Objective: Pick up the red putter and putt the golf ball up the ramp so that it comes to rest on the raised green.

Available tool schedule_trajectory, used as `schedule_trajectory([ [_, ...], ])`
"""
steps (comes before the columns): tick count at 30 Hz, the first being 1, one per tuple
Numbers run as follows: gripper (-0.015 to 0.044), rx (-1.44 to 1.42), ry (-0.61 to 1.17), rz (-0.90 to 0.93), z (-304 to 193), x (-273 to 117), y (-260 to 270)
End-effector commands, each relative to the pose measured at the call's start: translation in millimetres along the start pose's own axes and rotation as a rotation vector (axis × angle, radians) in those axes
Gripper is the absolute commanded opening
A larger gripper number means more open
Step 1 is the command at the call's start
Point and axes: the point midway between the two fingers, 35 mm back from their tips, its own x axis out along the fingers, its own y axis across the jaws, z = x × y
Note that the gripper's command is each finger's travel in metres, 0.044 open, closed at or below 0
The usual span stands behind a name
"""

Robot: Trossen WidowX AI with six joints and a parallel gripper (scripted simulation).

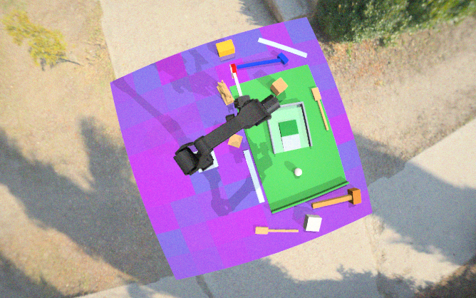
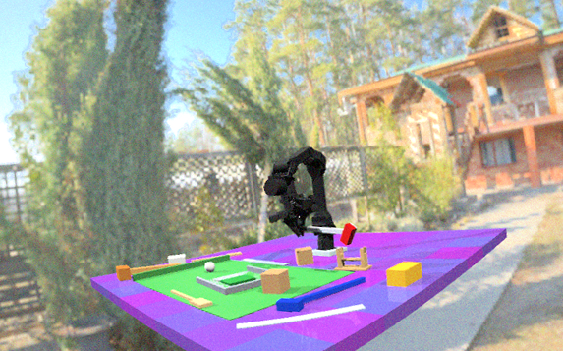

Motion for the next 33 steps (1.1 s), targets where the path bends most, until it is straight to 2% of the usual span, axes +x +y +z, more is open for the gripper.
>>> schedule_trajectory([
  [1, 0.0000, 0.090, 0.007, -0.027, -15.3, -8.5, -13.2],
  [16, 0.0000, 0.468, 0.063, -0.103, -95.5, -33.0, -43.2],
  [33, 0.0000, 0.872, 0.102, -0.170, -192.2, -63.3, -47.9],
])
